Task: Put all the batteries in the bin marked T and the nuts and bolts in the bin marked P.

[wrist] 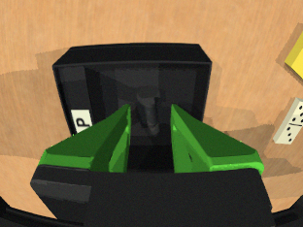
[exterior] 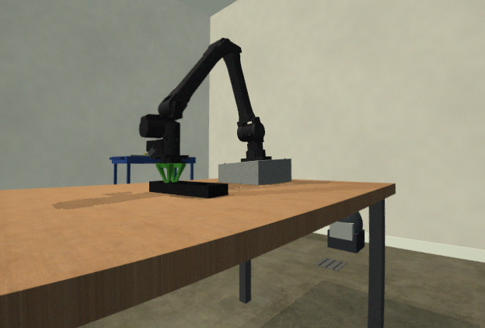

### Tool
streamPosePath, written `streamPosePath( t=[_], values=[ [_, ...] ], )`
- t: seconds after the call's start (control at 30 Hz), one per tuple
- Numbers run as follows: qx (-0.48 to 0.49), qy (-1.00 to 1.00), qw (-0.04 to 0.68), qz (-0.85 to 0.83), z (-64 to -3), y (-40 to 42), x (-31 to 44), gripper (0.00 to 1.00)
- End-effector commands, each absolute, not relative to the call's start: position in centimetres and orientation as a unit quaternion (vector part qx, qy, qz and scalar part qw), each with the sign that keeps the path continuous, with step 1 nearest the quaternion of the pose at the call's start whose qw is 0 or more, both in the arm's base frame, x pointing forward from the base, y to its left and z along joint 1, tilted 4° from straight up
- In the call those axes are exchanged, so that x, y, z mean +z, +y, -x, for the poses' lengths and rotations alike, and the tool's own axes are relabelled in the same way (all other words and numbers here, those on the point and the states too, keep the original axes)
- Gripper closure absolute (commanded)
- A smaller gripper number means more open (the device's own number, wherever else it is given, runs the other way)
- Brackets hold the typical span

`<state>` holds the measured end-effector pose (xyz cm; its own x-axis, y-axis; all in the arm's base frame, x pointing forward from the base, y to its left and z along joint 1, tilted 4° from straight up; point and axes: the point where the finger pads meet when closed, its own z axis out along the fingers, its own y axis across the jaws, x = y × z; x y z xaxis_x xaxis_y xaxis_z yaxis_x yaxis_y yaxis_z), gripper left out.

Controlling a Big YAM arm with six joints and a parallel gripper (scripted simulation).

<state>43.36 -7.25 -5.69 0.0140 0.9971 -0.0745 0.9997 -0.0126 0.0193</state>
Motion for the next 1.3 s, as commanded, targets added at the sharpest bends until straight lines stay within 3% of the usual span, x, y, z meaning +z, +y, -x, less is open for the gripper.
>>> streamPosePath(
  t=[0.0, 0.83, 0.93, 0.97, 1.27],
  values=[
    [0.003, 0.702, 0.061, -0.709, -46.4, -7.9, -2.5, 0.71],
    [0.000, 0.698, 0.057, -0.714, -46.2, -7.2, 0.5, 0.71],
    [-0.006, 0.702, 0.050, -0.711, -45.2, -7.2, -0.5, 0.71],
    [-0.011, 0.719, 0.044, -0.693, -43.2, -8.0, -0.3, 0.77],
    [-0.018, 0.805, 0.046, -0.591, -37.9, -11.2, 0.2, 0.77]
  ],
)
